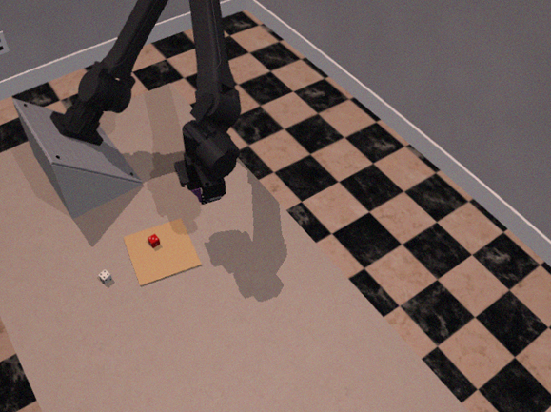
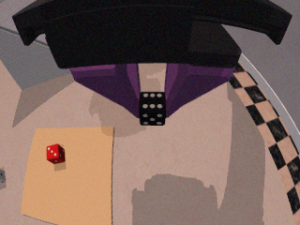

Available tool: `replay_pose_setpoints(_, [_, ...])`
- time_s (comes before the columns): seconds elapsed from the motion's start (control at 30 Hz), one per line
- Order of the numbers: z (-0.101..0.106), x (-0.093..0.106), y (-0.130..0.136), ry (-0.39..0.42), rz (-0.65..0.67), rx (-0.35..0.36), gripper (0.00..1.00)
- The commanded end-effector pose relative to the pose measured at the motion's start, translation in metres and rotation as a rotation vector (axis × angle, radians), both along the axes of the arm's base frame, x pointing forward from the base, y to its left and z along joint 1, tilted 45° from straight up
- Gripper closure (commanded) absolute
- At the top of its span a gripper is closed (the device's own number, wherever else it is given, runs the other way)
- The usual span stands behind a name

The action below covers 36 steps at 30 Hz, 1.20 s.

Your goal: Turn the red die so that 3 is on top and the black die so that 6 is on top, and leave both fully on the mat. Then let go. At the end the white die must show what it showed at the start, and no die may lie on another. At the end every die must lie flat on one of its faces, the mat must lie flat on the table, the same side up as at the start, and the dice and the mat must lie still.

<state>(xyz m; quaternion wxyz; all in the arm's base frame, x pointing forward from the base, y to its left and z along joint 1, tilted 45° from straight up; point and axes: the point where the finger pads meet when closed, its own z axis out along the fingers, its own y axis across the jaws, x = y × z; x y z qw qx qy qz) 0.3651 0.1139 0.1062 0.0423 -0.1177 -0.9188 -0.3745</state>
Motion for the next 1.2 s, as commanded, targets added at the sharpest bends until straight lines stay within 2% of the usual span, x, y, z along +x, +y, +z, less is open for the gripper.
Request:
replay_pose_setpoints(0.0, [0.027, 0.013, -0.017, -0.058, 0.025, 0.000, 0.85])
replay_pose_setpoints(0.1, [0.034, 0.013, -0.022, -0.067, 0.025, -0.002, 0.85])
replay_pose_setpoints(0.17, [0.031, 0.010, -0.009, -0.055, 0.059, 0.000, 0.85])
replay_pose_setpoints(0.23, [0.026, 0.005, -0.009, -0.040, 0.059, 0.001, 0.85])
replay_pose_setpoints(0.43, [0.026, 0.007, -0.018, -0.040, 0.036, 0.001, 0.85])
replay_pose_setpoints(0.5, [0.023, 0.015, -0.025, -0.045, 0.031, -0.001, 0.85])
replay_pose_setpoints(0.57, [0.011, 0.025, -0.039, -0.075, 0.062, -0.008, 0.85])
replay_pose_setpoints(0.67, [-0.024, 0.046, -0.078, -0.158, 0.147, -0.014, 0.85])
replay_pose_setpoints(0.7, [-0.024, 0.046, -0.078, -0.158, 0.146, -0.013, 0.85])
replay_pose_setpoints(0.8, [-0.054, 0.058, -0.111, -0.226, 0.216, -0.012, 0.85])
replay_pose_setpoints(0.97, [-0.062, 0.060, -0.118, -0.244, 0.231, -0.008, 0.85])
replay_pose_setpoints(1.03, [-0.064, 0.061, -0.105, -0.250, 0.274, -0.003, 0.85])
replay_pose_setpoints(1.07, [-0.054, 0.063, -0.106, -0.276, 0.275, -0.014, 0.85])
replay_pose_setpoints(1.17, [-0.052, 0.063, -0.108, -0.280, 0.272, -0.016, 0.85])
